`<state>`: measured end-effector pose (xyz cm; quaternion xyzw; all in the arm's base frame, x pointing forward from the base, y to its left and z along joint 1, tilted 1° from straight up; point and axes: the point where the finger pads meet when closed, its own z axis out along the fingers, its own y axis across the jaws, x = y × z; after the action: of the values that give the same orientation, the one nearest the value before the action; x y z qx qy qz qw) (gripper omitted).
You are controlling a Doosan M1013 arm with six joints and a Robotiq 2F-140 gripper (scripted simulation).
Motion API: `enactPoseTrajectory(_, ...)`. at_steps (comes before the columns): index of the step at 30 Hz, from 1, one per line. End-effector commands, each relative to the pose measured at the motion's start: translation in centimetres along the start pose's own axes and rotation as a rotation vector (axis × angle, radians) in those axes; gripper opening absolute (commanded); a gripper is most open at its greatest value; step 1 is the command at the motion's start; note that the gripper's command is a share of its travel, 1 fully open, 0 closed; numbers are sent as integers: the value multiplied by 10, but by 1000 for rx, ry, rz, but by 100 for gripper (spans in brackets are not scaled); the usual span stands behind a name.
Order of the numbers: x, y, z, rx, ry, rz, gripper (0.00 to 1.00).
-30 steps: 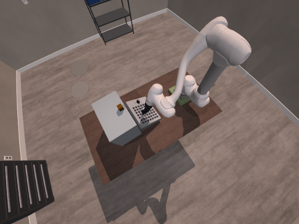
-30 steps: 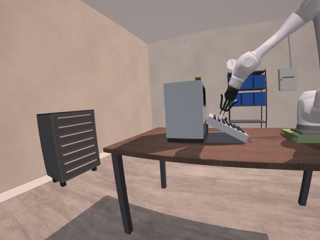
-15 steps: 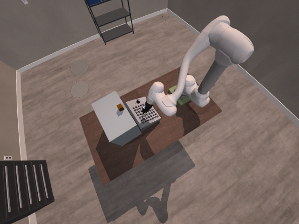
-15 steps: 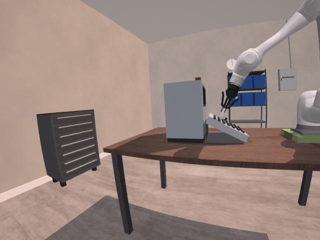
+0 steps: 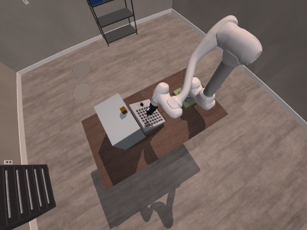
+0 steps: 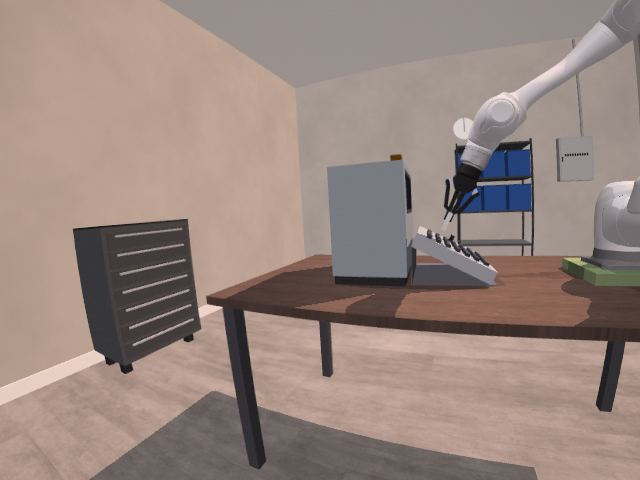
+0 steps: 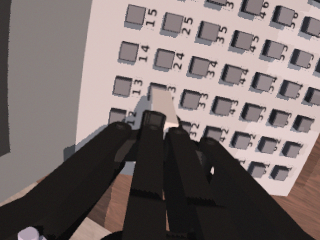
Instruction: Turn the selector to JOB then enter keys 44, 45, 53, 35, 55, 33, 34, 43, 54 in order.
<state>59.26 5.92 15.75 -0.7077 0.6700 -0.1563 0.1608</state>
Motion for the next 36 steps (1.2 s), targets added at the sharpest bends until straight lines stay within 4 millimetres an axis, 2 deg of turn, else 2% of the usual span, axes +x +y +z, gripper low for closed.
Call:
enactPoseTrajectory(1,0,0,0,0,0,0,0)
enactPoseTrajectory(7,4,0,0,0,0,0,0)
enactPoseTrajectory(16,33,0,0,0,0,0,0)
enactPoseTrajectory(26,34,0,2,0,0,0,0)
enactPoseTrajectory(36,34,0,17,0,0,0,0)
